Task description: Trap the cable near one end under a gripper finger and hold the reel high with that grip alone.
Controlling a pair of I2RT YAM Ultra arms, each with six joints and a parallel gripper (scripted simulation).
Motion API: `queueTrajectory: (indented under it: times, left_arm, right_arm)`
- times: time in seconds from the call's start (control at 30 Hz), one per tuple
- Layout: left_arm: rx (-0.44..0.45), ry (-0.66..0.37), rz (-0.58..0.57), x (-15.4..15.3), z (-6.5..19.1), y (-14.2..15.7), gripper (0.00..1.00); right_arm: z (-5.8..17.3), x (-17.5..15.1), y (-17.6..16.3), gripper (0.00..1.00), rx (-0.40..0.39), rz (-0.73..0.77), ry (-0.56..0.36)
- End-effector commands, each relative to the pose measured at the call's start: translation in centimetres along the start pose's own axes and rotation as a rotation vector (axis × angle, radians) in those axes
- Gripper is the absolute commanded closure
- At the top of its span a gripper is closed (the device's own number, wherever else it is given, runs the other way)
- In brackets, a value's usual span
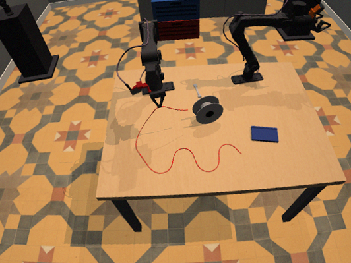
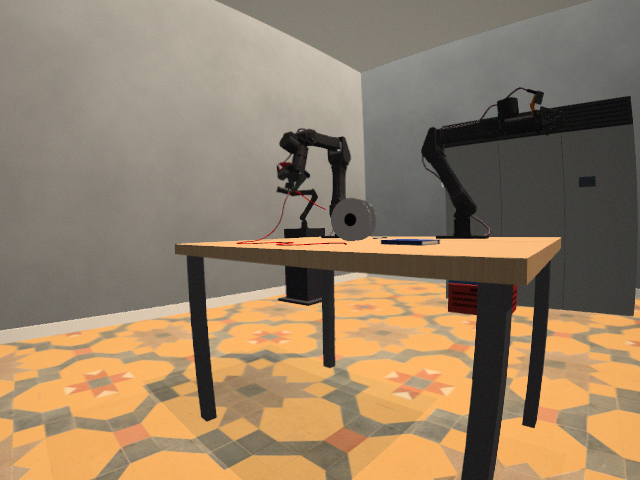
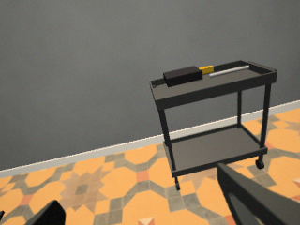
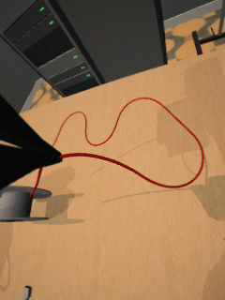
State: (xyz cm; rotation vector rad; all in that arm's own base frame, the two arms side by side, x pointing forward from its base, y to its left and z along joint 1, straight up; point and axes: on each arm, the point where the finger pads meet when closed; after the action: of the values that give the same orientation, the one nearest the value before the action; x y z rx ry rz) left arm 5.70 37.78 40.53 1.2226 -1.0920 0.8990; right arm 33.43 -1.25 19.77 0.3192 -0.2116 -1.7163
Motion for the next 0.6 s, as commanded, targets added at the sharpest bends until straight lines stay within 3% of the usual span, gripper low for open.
queueTrajectory:
  times: [0.0, 0.57]
  left_arm:
    - [-0.004, 0.032, 0.01, -1.27, -0.2, -0.01, 0.0]
    - [-0.004, 0.032, 0.01, -1.27, -0.2, -0.01, 0.0]
  right_arm:
    - [0.69, 0.25, -0.34, 1.0, 0.018, 0.013, -0.01]
    - [0.47, 0.63, -0.75, 1.0, 0.009, 0.004, -0.006]
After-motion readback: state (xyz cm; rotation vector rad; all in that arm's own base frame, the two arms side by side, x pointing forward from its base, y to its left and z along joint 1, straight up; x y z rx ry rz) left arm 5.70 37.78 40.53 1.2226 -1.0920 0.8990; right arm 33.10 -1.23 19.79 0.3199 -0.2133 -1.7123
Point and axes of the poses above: on each arm, the point where the finger pads meet when closed, its own z axis back along the fingers, its own y axis across the jaws, x = y × z, and after that the axes turned 15 degrees about -z, right-handed
